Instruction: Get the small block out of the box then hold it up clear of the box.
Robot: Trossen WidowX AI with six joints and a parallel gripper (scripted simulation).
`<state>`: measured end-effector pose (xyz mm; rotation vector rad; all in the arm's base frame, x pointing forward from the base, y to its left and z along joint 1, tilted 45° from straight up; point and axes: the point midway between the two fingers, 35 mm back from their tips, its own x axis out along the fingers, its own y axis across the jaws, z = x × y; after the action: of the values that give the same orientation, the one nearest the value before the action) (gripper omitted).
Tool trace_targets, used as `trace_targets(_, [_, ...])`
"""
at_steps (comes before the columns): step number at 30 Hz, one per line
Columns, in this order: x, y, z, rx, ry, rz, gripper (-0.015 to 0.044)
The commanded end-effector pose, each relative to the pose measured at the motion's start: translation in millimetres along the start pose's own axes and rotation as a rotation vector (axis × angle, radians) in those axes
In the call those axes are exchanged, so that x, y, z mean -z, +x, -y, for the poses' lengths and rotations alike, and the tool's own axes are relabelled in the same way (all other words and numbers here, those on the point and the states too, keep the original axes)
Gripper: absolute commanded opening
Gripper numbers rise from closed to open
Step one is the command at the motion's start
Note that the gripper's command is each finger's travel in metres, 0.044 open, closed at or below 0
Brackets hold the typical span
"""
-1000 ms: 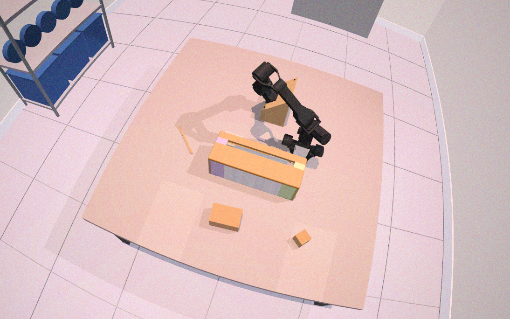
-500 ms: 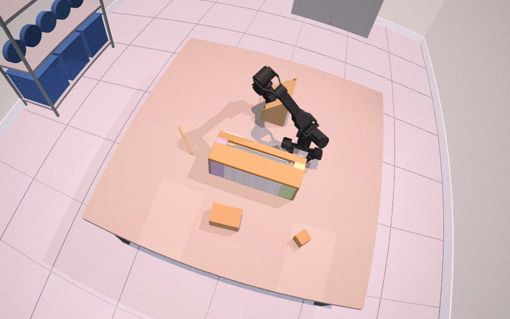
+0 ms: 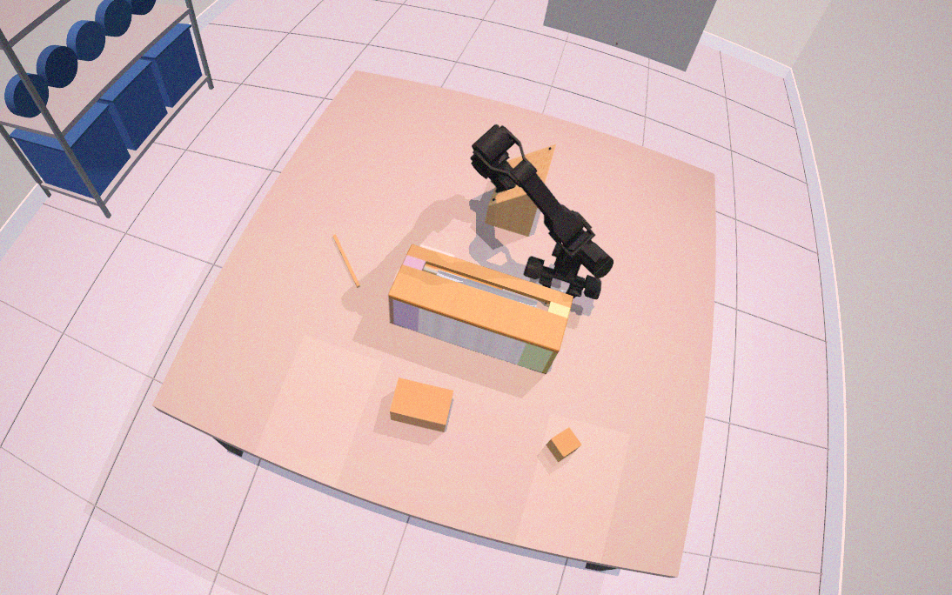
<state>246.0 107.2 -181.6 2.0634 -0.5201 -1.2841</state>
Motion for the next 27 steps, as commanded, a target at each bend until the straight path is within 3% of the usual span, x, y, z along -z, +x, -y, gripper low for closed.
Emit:
trace_targets(1, [7, -12, 2, 0.005, 0.003, -0.002, 0.0])
trace_targets(8, [24, -52, 1, 0.007, 0.007, -0.001, 0.0])
trace_targets(27, [40, -100, -22, 0.105, -0.191, -0.015, 0.0])
